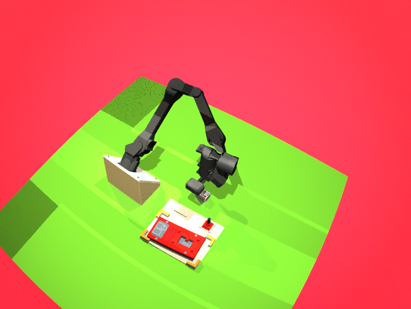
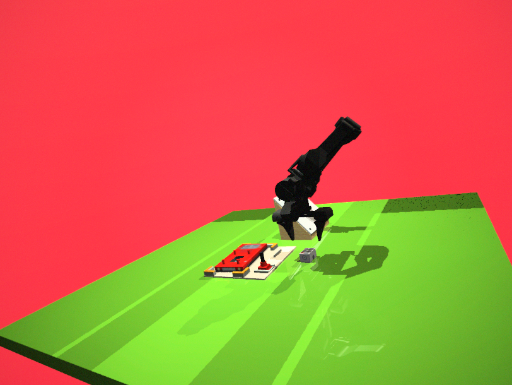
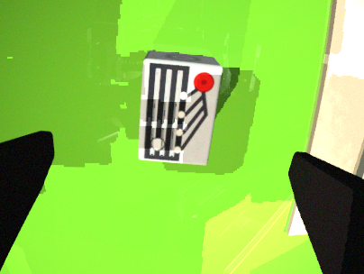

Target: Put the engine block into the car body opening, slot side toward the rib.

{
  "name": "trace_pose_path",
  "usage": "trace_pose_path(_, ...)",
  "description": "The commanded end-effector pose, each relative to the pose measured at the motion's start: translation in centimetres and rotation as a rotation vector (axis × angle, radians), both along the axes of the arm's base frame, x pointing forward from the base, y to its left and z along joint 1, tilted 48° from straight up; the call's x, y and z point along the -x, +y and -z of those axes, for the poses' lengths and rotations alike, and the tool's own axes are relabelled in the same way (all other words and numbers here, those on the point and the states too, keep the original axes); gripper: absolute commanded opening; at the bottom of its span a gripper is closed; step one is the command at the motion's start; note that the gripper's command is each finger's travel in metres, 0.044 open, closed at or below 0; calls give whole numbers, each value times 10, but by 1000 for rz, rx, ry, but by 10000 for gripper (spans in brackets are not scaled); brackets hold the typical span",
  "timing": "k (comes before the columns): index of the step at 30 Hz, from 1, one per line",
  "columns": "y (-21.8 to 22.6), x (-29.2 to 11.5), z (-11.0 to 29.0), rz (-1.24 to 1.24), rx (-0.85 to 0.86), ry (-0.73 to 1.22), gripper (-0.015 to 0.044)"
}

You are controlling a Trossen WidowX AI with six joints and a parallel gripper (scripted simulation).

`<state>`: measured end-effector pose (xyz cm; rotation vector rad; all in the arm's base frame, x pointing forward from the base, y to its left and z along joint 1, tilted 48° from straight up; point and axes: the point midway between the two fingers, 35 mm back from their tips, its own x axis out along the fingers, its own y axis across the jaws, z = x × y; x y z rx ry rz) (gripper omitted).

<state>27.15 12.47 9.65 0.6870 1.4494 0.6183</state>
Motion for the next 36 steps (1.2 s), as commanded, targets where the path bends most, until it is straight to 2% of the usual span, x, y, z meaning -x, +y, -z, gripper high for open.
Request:
trace_pose_path(1,9,-1,9,5,-6,4,440)
trace_pose_path(25,32,-3,31,5,-8,4,440)
trace_pose_path(35,32,-3,31,5,-8,4,177)
trace_pose_path(36,32,-3,31,5,-8,4,171)
